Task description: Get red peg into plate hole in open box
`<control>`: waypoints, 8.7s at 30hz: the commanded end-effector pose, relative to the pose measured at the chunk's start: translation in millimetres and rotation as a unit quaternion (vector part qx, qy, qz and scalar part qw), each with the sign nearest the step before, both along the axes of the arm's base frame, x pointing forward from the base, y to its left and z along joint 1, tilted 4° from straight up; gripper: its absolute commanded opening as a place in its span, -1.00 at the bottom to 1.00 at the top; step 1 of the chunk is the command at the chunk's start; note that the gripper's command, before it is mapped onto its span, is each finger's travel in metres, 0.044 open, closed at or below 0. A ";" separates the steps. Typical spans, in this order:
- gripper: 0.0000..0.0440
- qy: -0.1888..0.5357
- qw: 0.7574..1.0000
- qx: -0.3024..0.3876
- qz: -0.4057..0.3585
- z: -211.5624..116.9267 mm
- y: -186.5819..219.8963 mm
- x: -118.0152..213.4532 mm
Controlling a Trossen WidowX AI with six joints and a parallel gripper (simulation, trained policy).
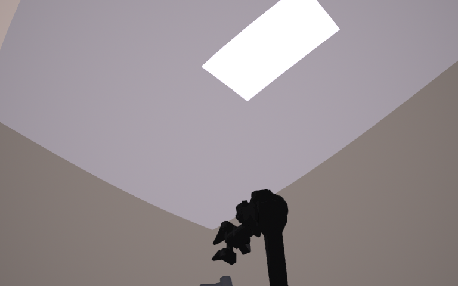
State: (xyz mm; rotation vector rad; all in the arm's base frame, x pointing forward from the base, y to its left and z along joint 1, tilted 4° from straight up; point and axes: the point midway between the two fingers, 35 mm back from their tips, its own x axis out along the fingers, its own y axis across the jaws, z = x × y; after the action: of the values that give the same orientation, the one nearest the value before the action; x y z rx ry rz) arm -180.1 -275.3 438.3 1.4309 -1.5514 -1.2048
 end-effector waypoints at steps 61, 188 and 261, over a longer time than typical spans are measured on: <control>1.00 0.496 0.596 0.329 0.539 -218.7 52.4 389.1; -1.00 0.765 0.193 0.178 0.588 -336.5 313.5 425.1; 1.00 0.667 0.187 0.124 0.711 -356.4 166.2 584.1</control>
State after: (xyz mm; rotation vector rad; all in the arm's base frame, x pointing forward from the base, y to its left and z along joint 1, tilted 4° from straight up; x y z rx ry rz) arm 372.1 -113.6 63.5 0.5417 1.3421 -0.6903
